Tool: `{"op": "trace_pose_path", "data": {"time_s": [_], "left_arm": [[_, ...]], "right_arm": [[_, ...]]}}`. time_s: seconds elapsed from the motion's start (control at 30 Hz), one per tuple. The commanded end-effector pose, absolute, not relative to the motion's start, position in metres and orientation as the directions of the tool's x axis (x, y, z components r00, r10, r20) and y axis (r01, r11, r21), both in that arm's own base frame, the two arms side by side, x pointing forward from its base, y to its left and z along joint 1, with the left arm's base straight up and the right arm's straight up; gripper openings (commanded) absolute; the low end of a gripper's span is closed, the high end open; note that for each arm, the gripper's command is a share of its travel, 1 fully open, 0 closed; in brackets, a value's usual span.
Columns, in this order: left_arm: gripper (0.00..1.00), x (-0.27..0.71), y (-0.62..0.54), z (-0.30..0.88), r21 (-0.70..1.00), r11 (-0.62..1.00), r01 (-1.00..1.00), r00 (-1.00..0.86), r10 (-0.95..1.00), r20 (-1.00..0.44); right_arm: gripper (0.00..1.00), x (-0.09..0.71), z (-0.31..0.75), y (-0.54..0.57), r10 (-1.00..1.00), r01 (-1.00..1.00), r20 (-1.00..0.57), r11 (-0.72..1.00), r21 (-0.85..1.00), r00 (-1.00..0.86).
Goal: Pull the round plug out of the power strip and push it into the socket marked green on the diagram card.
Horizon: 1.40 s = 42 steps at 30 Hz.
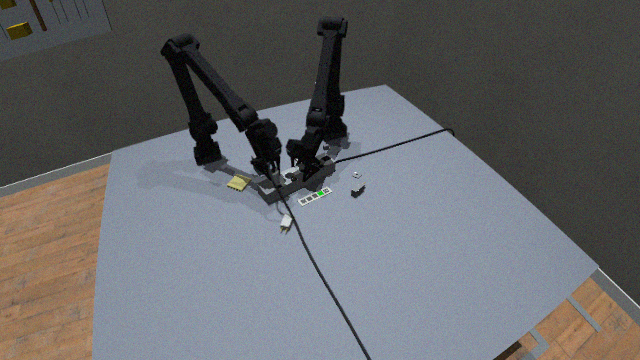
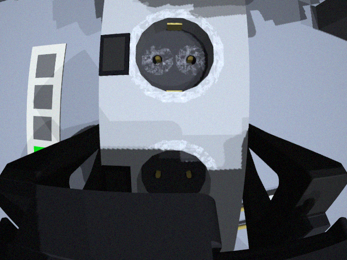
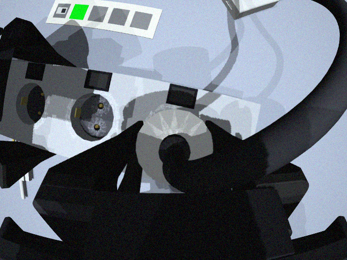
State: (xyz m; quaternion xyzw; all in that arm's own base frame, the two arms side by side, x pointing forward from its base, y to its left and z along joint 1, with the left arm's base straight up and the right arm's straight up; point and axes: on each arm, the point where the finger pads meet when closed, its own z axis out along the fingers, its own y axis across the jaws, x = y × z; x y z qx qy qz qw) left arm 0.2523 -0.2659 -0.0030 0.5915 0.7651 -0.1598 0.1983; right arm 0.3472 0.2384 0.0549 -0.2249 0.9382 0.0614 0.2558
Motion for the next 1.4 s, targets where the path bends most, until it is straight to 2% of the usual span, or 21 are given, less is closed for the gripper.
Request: {"op": "trace_pose_path", "data": {"time_s": [0.0, 0.17, 0.43, 0.83, 1.17, 1.37], "left_arm": [[0.73, 0.245, -0.252, -0.024, -0.041, 0.27, 0.962, -0.26, 0.859, -0.441], [0.73, 0.246, -0.253, -0.022, -0.038, 0.27, 0.962, -0.259, 0.858, -0.444], [0.73, 0.244, -0.252, -0.024, -0.041, 0.27, 0.962, -0.261, 0.86, -0.439], [0.73, 0.245, -0.252, -0.024, -0.041, 0.27, 0.962, -0.26, 0.859, -0.441], [0.73, 0.244, -0.252, -0.024, -0.041, 0.27, 0.962, -0.261, 0.86, -0.44], [0.73, 0.244, -0.251, -0.025, -0.042, 0.271, 0.962, -0.261, 0.86, -0.438]], "right_arm": [[0.33, 0.38, 0.099, 0.26, -0.372, -0.455, -0.529, 0.89, 0.03, -0.763], [0.33, 0.379, 0.099, 0.259, -0.373, -0.455, -0.529, 0.89, 0.029, -0.763], [0.33, 0.369, 0.103, 0.256, -0.345, -0.456, -0.653, 0.89, 0.0, -0.674], [0.33, 0.381, 0.099, 0.26, -0.373, -0.455, -0.522, 0.89, 0.032, -0.767], [0.33, 0.369, 0.103, 0.256, -0.345, -0.456, -0.653, 0.89, 0.0, -0.674], [0.33, 0.372, 0.102, 0.257, -0.353, -0.456, -0.618, 0.89, 0.009, -0.702]]}}
